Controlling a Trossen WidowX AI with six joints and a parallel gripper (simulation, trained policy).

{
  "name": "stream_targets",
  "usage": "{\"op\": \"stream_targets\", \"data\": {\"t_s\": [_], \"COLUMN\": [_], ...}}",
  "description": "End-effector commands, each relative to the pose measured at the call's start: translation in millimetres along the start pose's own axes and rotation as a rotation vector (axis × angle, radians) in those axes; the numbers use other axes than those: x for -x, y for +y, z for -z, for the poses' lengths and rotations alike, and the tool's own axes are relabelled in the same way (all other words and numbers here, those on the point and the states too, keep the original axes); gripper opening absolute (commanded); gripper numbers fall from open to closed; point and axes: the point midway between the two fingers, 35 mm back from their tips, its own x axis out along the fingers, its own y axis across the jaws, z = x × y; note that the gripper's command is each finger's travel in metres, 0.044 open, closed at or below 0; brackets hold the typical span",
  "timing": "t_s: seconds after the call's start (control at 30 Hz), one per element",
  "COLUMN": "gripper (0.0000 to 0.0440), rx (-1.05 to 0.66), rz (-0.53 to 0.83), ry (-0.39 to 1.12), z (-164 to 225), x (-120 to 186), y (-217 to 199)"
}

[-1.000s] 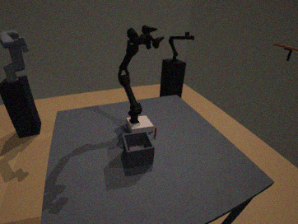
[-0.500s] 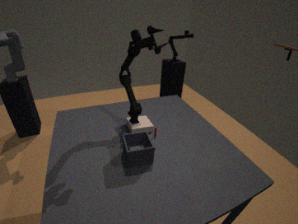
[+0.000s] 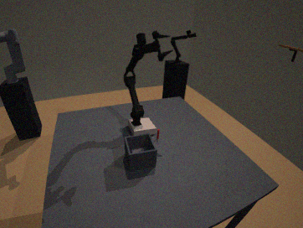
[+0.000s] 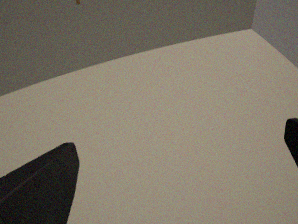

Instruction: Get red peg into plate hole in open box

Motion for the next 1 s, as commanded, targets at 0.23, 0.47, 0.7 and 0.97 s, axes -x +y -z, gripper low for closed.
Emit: {"op": "stream_targets", "data": {"t_s": [0.23, 0.47, 0.7, 0.97], "gripper": [0.044, 0.044, 0.044, 0.044], "rx": [-0.267, -0.461, -0.655, -0.878], "rz": [-0.008, -0.002, 0.015, 0.046], "ry": [0.199, 0.345, 0.491, 0.655], "z": [40.4, 70.1, 96.6, 122.1], "x": [5.8, 13.6, 25.3, 41.9], "y": [20.8, 39.5, 61.1, 88.9]}}
